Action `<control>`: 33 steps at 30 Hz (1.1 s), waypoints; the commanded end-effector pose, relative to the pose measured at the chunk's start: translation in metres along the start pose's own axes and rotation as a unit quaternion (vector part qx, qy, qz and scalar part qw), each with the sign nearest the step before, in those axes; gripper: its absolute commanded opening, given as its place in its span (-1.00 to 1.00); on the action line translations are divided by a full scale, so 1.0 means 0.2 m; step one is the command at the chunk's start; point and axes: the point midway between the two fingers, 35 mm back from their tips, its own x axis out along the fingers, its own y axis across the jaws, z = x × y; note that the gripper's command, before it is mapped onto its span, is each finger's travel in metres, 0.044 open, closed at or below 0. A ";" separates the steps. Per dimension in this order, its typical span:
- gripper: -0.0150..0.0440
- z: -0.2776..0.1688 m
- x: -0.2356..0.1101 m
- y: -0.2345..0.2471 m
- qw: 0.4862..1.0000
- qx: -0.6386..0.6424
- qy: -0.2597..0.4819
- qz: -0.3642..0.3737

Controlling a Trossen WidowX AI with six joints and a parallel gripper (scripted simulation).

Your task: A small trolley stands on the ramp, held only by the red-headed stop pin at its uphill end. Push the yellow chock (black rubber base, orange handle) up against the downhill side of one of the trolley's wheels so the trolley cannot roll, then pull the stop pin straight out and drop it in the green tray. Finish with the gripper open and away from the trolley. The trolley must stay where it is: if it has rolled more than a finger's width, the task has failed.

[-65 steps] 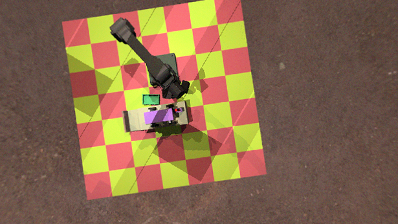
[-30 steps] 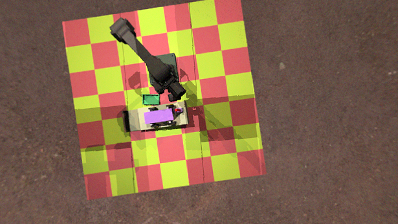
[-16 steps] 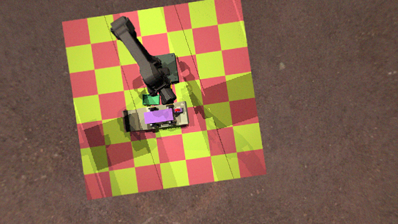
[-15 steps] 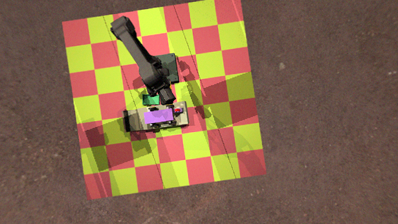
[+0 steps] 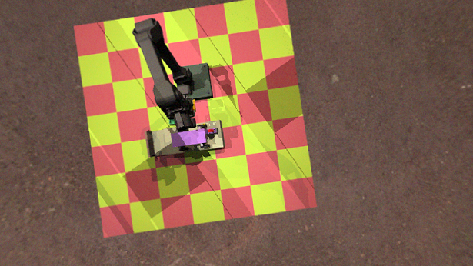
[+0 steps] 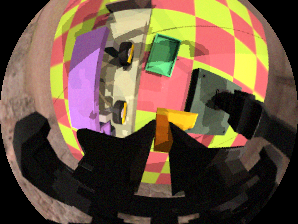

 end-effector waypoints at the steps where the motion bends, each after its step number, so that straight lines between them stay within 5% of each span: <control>1: -0.49 0.05 0.01 0.01 1.000 -0.003 0.000 0.000; 33: -0.49 0.62 0.04 0.15 1.000 -0.003 -0.006 0.001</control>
